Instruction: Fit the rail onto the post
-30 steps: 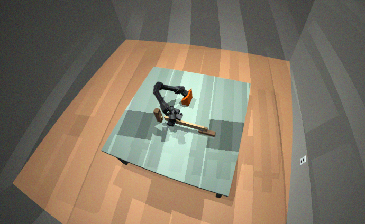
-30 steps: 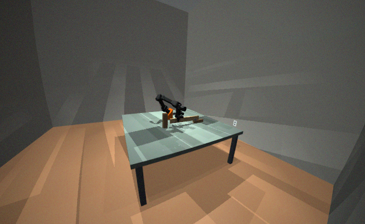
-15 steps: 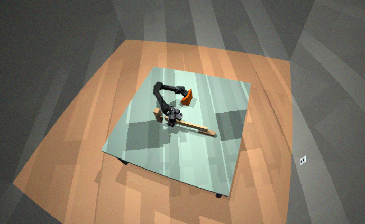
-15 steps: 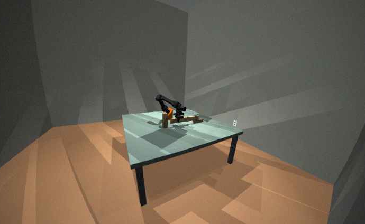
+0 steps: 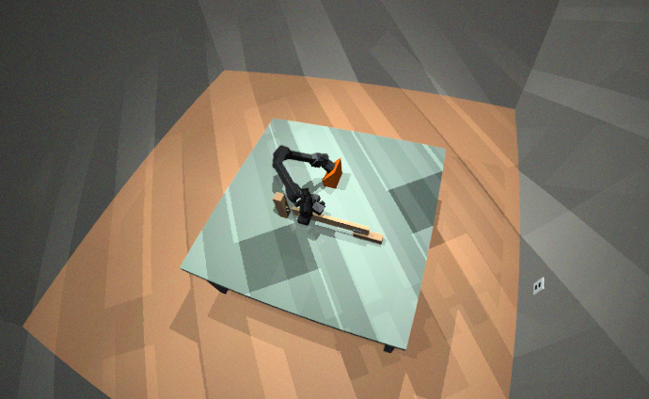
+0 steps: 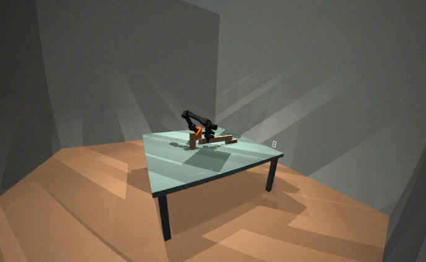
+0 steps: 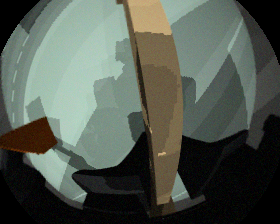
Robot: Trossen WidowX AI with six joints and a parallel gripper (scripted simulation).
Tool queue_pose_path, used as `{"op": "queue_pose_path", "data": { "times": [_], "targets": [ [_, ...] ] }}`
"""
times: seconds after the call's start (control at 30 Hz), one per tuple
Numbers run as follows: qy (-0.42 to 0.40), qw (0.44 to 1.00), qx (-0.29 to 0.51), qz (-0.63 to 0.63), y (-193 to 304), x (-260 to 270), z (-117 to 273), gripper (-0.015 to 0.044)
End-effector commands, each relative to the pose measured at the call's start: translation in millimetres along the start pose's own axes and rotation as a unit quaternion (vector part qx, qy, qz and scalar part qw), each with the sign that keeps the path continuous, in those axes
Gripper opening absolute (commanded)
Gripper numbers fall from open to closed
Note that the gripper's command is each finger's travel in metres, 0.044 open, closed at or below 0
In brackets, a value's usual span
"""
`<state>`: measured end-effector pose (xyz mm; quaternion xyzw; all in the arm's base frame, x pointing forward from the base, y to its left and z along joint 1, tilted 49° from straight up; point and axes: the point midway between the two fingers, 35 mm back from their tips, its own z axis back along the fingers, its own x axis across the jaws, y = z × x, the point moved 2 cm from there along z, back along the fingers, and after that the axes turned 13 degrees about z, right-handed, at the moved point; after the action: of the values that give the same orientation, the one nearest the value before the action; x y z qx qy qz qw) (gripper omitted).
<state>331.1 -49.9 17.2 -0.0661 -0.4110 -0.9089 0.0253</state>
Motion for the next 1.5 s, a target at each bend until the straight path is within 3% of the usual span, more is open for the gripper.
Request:
{"op": "queue_pose_path", "data": {
  "times": [0.0,1.47],
  "targets": [
    [0.002,1.000,-0.002,0.001,-1.4,-0.2,0.4,0.0000],
    [0.002,1.000,-0.002,0.001,3.1,1.1,-0.3,0.0000]
  ]
}}
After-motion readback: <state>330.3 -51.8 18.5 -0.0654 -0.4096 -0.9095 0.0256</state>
